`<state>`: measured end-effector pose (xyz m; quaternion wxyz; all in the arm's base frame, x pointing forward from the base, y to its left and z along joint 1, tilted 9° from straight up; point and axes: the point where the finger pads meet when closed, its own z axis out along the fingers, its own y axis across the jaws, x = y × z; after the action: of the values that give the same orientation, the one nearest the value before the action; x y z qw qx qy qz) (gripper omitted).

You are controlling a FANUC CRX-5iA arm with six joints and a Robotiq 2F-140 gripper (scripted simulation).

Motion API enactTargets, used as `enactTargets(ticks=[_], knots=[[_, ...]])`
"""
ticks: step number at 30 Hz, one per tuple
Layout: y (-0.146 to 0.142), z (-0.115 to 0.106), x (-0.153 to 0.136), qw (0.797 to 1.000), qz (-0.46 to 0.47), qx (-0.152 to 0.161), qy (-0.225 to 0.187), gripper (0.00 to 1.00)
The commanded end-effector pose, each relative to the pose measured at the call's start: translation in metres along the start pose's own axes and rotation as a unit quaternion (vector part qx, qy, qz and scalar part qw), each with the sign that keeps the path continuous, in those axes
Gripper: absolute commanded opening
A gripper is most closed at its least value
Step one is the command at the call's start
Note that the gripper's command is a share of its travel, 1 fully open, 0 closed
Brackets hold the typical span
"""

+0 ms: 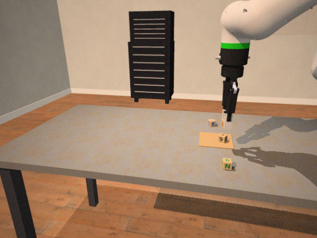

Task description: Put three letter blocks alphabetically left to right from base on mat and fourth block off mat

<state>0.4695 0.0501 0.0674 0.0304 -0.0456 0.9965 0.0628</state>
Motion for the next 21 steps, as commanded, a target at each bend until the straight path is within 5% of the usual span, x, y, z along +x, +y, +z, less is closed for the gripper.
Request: enactTargets(ticks=[1,11,21], knots=[[-0.004,-0.001,-0.003,0.998,-0.069,-0.005,0.001,0.16],[-0.011,-0.001,-0.006,0.983,-0.185,-0.005,0.000,0.16],[-0.022,-0.001,-0.011,0.939,-0.345,-0.005,-0.001,0.16]])
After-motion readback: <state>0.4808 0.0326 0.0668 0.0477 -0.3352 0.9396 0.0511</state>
